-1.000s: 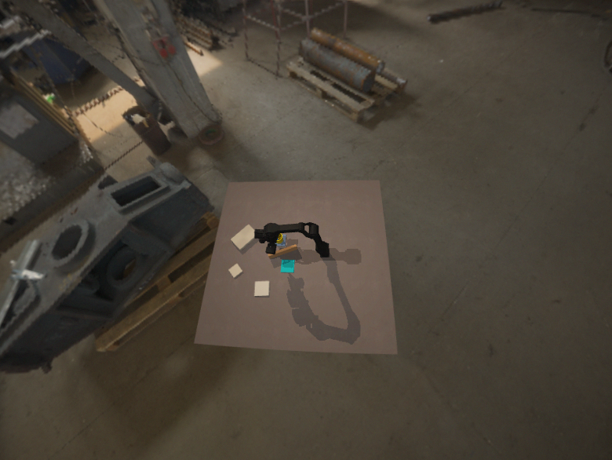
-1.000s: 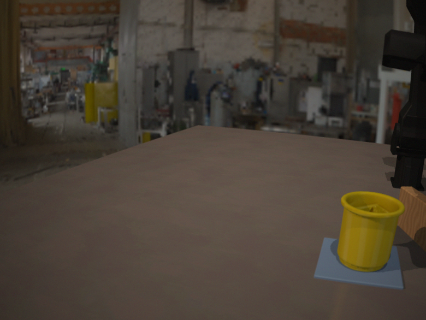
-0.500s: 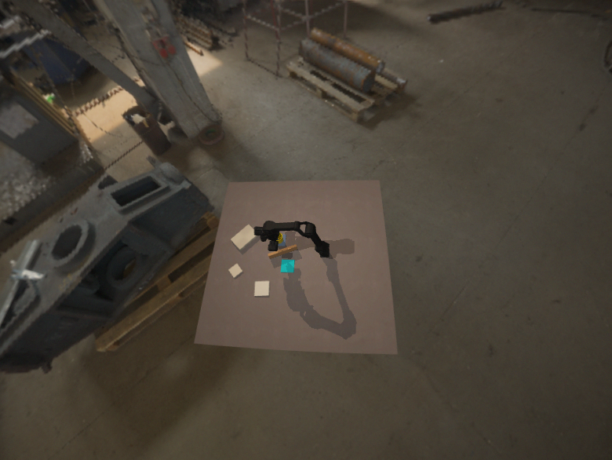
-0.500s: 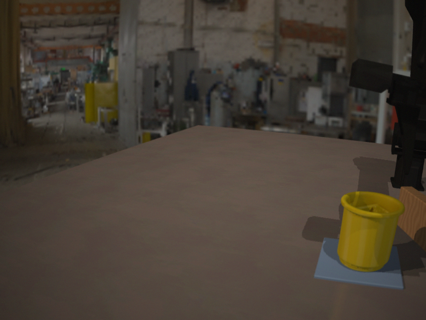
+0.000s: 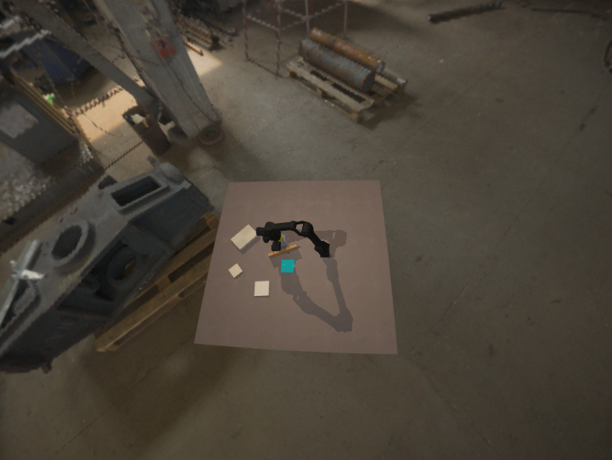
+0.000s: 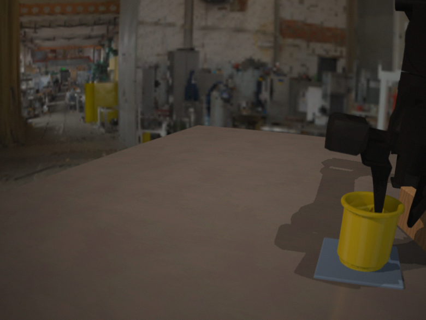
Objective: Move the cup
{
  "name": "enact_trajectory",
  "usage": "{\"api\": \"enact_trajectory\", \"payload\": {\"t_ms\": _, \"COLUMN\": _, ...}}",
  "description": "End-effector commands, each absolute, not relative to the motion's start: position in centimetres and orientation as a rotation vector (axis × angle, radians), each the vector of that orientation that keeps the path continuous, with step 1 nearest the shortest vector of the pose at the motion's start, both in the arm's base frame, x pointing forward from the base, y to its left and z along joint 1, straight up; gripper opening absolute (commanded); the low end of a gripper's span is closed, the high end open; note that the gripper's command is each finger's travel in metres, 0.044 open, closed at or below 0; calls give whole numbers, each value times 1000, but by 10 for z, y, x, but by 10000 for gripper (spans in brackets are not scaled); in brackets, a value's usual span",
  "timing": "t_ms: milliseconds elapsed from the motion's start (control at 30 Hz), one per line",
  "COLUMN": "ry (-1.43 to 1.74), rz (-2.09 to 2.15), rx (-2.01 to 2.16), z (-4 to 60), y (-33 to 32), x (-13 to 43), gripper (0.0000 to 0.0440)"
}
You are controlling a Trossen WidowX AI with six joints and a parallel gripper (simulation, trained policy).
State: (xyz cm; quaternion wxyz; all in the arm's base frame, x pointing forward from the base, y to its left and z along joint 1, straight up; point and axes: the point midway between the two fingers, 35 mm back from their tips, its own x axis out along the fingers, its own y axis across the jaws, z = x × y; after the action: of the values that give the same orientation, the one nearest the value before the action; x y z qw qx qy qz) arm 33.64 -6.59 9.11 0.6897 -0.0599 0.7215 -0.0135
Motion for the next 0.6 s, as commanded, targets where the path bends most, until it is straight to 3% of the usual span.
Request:
{"api": "enact_trajectory", "payload": {"t_ms": 0, "ry": 1635, "rz": 4, "rx": -150, "z": 77, "y": -67, "x": 334, "gripper": 179}}
{"api": "enact_trajectory", "payload": {"t_ms": 100, "ry": 1645, "rz": 41, "rx": -172, "z": 66, "y": -67, "x": 332, "gripper": 168}}
{"api": "enact_trajectory", "payload": {"t_ms": 333, "ry": 1663, "rz": 117, "rx": -242, "z": 59, "y": -68, "x": 329, "gripper": 7}}
{"api": "enact_trajectory", "payload": {"t_ms": 567, "ry": 1659, "rz": 179, "rx": -287, "z": 71, "y": -65, "x": 329, "gripper": 14}}
